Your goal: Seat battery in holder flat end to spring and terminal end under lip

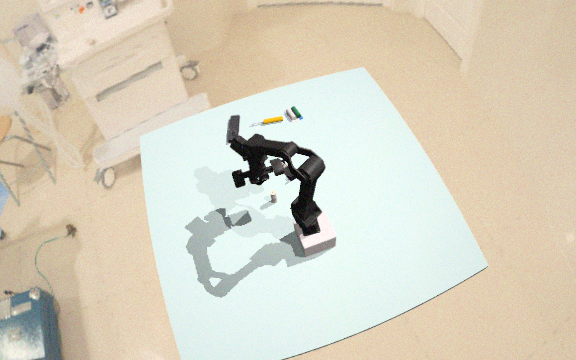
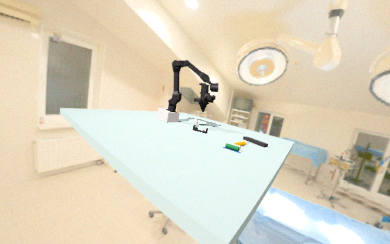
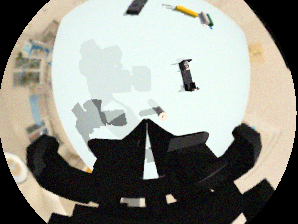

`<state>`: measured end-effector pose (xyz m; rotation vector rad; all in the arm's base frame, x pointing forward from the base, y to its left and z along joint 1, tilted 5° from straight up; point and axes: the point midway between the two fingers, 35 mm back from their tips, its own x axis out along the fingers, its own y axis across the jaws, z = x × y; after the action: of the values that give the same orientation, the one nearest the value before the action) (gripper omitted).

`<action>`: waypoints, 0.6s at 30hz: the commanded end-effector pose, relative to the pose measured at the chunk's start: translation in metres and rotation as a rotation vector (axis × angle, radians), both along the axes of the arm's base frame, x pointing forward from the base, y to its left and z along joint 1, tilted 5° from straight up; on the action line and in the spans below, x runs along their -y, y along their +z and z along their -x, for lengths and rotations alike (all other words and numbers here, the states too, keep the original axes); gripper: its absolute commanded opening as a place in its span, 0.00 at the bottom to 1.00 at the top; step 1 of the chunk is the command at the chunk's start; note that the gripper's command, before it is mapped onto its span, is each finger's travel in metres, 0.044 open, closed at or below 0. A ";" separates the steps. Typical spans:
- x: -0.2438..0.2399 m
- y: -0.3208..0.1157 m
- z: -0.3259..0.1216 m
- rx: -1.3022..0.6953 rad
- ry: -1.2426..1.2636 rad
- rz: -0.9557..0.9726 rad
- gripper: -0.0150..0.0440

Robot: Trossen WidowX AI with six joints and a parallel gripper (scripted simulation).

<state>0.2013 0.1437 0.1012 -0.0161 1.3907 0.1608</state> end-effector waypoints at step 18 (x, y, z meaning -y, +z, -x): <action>-0.003 -0.083 0.007 -0.075 -0.004 0.057 0.25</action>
<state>0.1925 0.1465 0.0296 -0.0593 1.4802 0.1169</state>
